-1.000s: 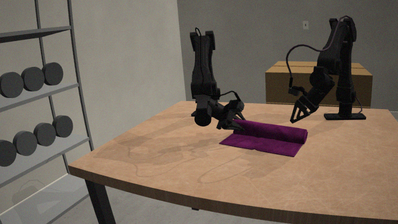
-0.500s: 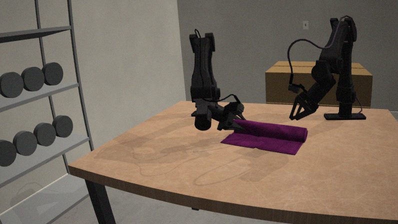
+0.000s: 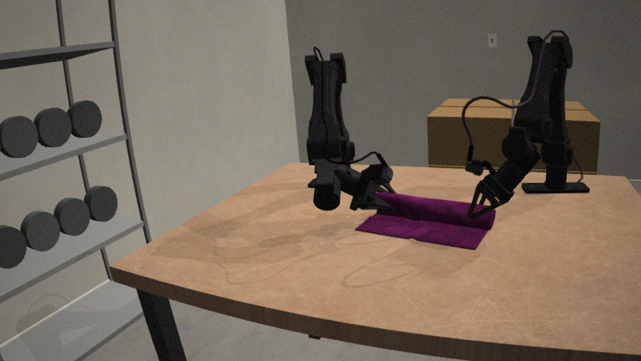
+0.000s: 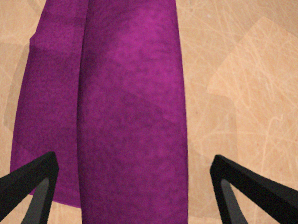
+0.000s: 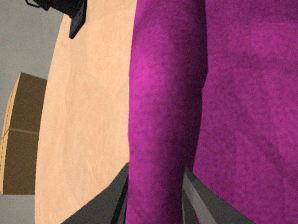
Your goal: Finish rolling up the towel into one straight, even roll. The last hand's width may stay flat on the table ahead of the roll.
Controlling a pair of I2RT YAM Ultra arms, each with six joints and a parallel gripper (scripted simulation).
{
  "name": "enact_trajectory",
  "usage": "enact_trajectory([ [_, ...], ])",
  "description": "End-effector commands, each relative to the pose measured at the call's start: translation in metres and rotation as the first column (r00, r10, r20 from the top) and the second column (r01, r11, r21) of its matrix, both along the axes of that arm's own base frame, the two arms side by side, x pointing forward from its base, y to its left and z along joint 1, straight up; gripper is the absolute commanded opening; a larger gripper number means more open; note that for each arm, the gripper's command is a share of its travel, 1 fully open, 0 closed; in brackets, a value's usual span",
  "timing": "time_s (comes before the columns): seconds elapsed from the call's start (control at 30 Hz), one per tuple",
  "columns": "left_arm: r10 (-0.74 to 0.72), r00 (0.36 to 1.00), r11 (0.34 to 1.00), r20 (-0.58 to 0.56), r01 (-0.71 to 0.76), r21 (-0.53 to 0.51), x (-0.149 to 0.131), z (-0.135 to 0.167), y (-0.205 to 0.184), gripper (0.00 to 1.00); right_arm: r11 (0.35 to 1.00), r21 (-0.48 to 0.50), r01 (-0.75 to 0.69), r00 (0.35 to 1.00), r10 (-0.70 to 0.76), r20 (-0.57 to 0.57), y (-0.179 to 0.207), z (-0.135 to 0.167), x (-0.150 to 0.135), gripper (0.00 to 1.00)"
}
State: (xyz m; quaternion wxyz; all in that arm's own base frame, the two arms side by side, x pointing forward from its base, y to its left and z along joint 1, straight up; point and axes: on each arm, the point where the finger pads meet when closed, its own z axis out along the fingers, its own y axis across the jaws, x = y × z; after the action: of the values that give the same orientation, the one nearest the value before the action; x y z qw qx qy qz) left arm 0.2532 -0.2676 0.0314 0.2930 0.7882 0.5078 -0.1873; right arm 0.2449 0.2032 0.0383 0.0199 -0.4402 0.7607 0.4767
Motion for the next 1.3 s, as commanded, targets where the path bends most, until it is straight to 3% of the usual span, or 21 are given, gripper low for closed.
enact_trajectory([
  [0.0,-0.008,0.998,0.998,0.060,0.011,-0.055,0.0106,-0.0006,-0.0098,0.98,1.000,-0.001,-0.006,1.000,0.006,0.001,-0.0006,-0.0042,0.0029,0.34],
  [0.3,-0.008,0.998,0.998,0.060,0.011,-0.055,0.0202,0.0047,-0.0187,0.98,1.000,-0.001,-0.006,1.000,0.006,0.001,-0.0006,-0.0042,0.0029,0.34],
  [0.57,-0.008,0.998,0.998,0.060,0.011,-0.055,0.0202,0.0047,-0.0187,0.64,1.000,-0.001,-0.006,1.000,0.006,0.001,-0.0006,-0.0042,0.0029,0.34],
  [0.63,-0.008,0.998,0.998,0.060,0.011,-0.055,0.0202,0.0047,-0.0187,0.64,1.000,-0.001,-0.006,1.000,0.006,0.001,-0.0006,-0.0042,0.0029,0.34],
  [0.73,-0.008,0.998,0.998,0.060,0.011,-0.055,0.0202,0.0047,-0.0187,0.51,1.000,-0.001,-0.006,1.000,0.006,0.001,-0.0006,-0.0042,0.0029,0.34],
  [1.27,-0.008,0.998,0.998,0.060,0.011,-0.055,0.0202,0.0047,-0.0187,0.38,1.000,-0.001,-0.006,1.000,0.006,0.001,-0.0006,-0.0042,0.0029,0.34],
])
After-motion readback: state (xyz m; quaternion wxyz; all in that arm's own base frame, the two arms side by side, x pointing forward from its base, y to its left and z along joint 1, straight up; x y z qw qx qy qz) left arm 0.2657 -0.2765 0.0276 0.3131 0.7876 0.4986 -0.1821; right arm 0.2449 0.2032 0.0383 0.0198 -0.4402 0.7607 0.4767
